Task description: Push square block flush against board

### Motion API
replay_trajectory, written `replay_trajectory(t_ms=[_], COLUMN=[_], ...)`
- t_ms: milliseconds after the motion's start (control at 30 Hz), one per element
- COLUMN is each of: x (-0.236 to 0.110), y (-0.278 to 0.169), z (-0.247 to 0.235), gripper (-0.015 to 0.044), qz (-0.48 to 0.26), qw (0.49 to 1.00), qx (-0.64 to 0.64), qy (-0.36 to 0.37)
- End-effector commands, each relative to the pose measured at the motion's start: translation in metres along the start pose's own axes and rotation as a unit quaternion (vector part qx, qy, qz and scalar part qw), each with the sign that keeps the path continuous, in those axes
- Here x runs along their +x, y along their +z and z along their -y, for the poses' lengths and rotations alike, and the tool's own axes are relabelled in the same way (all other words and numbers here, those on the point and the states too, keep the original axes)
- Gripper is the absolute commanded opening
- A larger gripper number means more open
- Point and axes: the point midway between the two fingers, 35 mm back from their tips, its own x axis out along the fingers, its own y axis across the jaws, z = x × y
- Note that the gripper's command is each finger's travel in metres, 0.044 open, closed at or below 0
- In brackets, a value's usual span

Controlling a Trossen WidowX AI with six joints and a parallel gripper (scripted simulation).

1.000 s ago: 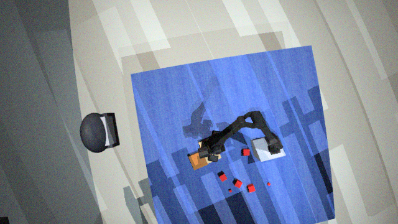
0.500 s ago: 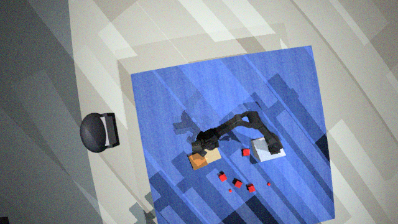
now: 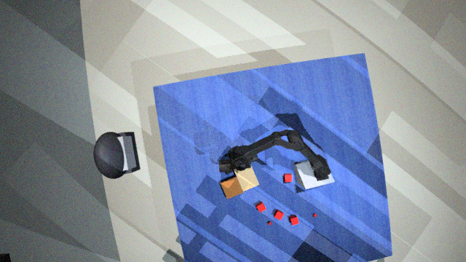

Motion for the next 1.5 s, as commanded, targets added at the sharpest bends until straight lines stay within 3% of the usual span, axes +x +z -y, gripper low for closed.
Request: replay_trajectory(t_ms=[0, 167, 1467], x=[0.003, 0.055, 0.055], y=[0.000, 0.002, -0.017], z=[-0.003, -0.003, -0.005], gripper=[0.0000, 0.0000, 0.0000], qz=[-0.001, 0.001, 0.000], qw=[1.000, 1.000, 1.000], qx=[0.012, 0.023, 0.023], qy=[0.001, 0.000, 0.000])
